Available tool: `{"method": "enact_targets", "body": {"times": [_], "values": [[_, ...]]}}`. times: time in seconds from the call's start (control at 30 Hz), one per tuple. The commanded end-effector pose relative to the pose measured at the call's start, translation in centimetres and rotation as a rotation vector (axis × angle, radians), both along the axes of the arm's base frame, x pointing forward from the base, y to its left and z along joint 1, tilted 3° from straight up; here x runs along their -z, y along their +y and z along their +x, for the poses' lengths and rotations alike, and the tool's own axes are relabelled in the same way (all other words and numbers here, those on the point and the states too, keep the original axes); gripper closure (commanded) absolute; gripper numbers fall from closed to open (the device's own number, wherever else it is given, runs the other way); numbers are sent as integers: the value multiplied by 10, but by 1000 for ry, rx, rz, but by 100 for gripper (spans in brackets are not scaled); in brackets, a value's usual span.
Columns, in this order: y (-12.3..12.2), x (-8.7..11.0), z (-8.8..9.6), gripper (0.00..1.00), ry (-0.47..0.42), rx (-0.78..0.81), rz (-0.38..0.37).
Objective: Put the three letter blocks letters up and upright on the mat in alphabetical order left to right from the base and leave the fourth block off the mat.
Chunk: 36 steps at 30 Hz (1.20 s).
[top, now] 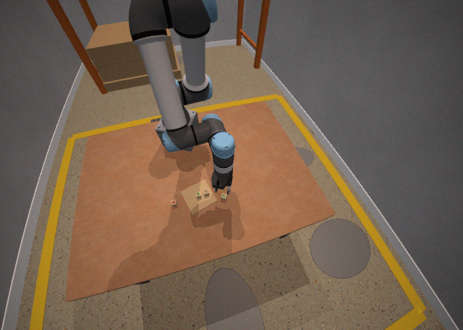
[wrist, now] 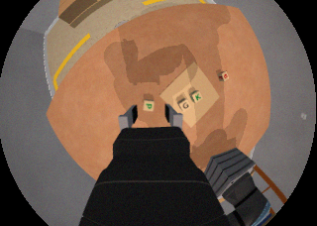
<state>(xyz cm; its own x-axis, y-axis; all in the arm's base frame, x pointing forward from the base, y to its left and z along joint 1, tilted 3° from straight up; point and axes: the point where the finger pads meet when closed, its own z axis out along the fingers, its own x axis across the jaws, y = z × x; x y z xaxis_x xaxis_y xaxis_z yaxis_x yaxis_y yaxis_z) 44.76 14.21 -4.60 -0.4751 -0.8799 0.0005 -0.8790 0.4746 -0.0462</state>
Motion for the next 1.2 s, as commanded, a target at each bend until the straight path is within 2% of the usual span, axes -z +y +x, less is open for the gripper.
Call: {"method": "enact_targets", "body": {"times": [0.0, 0.8, 0.83, 1.17], "values": [[3, 0, -1, 0, -3, 58, 3], [8, 1, -2, 0, -5, 142, 6], [8, 1, -2, 15, -5, 142, 6], [8, 1, -2, 15, -5, 142, 6]]}}
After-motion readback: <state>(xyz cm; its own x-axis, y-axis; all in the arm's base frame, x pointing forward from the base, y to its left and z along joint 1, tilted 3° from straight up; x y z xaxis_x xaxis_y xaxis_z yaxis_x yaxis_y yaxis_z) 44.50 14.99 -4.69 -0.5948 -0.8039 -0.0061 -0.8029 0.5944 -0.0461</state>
